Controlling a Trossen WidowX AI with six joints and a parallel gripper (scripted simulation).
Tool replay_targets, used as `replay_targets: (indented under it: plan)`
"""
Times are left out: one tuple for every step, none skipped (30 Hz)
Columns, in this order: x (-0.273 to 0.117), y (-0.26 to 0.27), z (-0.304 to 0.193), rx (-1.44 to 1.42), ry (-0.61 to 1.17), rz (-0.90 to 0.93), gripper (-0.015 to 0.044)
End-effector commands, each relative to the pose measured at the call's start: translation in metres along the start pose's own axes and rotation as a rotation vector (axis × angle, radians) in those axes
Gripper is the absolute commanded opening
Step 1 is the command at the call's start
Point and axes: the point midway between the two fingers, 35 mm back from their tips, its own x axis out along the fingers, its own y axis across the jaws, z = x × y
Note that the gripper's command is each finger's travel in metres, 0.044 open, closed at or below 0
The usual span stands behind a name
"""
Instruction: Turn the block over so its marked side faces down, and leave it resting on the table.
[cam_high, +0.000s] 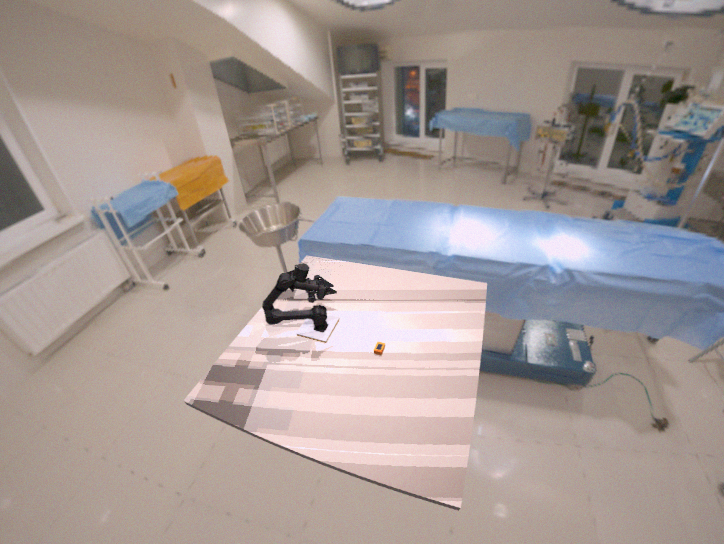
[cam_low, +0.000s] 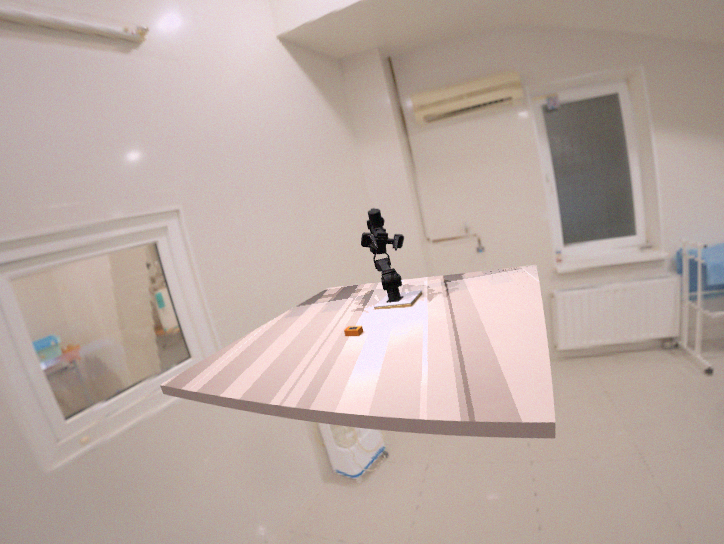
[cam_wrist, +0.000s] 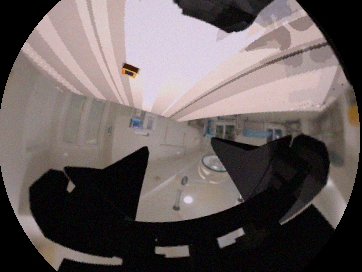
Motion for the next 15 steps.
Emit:
replay_targets:
  plan:
    - [0.001,0.001,-0.001,-0.012,-0.006,0.002,0.0426]
    - [0.004,0.002,-0.002,-0.049,-0.025,0.006,0.0440]
    - [0.008,0.006,-0.005,-0.111,-0.056,0.011,0.0440]
    - [0.014,0.010,-0.008,-0.184,-0.093,0.014,0.0440]
    - [0.020,0.014,-0.010,-0.258,-0.132,0.014,0.0440]
    - [0.027,0.018,-0.012,-0.330,-0.170,0.010,0.0440]
    - [0.033,0.023,-0.015,-0.402,-0.207,0.001,0.0440]
    - [0.039,0.027,-0.017,-0.474,-0.242,-0.012,0.0440]
    - [0.045,0.032,-0.019,-0.545,-0.277,-0.029,0.0440]
    - [0.051,0.037,-0.020,-0.616,-0.310,-0.049,0.0440]
    - [0.060,0.042,-0.021,-0.668,-0.340,-0.066,0.0440]
    - [0.069,0.048,-0.022,-0.720,-0.368,-0.085,0.0440]
    - [0.078,0.053,-0.021,-0.774,-0.396,-0.108,0.0440]
    - [0.086,0.059,-0.021,-0.826,-0.421,-0.133,0.0440]
    - [0.093,0.064,-0.020,-0.871,-0.443,-0.156,0.0440]
